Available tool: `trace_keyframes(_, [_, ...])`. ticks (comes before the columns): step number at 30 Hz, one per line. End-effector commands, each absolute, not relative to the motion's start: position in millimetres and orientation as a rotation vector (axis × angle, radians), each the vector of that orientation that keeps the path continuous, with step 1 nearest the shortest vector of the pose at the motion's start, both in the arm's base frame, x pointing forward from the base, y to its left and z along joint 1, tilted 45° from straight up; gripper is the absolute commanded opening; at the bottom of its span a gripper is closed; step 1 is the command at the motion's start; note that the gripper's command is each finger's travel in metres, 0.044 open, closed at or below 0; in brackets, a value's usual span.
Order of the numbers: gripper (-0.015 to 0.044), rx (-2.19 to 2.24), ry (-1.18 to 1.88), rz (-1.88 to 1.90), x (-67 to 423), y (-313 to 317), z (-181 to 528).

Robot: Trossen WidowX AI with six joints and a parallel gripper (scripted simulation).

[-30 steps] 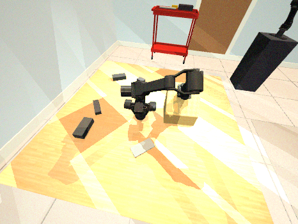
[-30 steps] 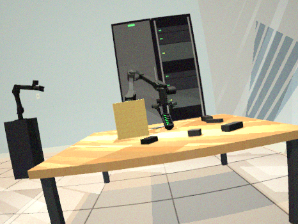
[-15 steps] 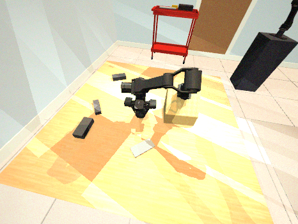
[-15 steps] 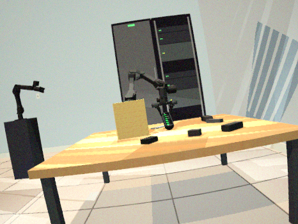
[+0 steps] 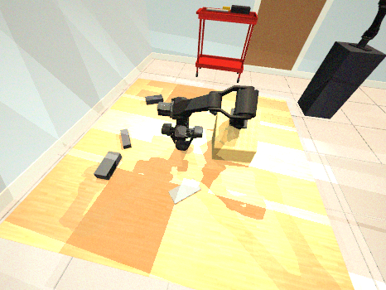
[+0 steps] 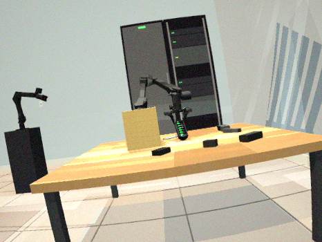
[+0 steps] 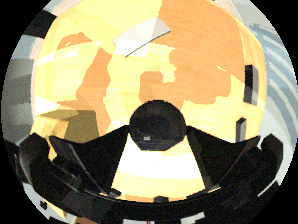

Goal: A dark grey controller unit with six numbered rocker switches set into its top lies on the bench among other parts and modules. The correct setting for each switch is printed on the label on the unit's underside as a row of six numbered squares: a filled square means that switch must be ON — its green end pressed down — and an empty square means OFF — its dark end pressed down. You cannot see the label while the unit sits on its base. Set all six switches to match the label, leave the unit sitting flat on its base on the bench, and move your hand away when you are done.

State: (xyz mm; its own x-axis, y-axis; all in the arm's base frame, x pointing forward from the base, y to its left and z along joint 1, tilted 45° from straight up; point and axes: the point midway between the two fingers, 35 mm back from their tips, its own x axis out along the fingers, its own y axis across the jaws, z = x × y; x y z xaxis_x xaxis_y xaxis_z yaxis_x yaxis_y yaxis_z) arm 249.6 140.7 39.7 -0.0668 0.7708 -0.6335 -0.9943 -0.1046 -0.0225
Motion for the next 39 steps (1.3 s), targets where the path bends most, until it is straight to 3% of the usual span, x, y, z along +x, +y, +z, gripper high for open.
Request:
trace_keyframes(1, [0.0335, -0.589, 0.497, 1.596, 250.3, 136.2, 36.3])
trace_keyframes(39, [0.0338, -0.526, 0.440, 1.613, 253.7, 107.2, 20.9])
